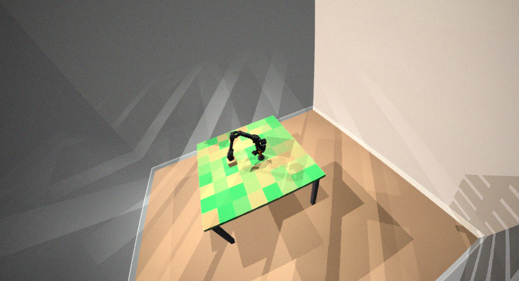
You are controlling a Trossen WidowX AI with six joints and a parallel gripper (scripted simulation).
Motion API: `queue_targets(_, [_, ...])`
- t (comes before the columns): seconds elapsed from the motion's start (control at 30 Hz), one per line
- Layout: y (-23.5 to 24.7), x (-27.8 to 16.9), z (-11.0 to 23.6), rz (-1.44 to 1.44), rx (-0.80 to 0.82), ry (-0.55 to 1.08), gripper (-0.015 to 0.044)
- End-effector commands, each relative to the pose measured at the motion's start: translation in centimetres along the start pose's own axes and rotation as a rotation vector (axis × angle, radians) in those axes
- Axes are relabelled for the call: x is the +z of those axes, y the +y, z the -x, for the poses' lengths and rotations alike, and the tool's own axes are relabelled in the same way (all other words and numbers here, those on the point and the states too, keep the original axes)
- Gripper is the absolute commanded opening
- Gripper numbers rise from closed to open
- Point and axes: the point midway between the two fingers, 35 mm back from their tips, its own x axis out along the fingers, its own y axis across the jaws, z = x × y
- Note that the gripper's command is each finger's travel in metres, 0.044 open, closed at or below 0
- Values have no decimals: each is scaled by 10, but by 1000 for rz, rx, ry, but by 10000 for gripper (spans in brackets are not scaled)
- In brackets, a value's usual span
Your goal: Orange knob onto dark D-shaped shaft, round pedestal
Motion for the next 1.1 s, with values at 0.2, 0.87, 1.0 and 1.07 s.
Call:
queue_targets(0.2, [0, 0, -2, -21, 0, 0, 0])
queue_targets(0.87, [0, 1, 2, -107, 0, 0, 0])
queue_targets(1.0, [0, 0, 0, -230, 0, 0, 0])
queue_targets(1.07, [0, 0, -1, -230, 0, 0, 0])
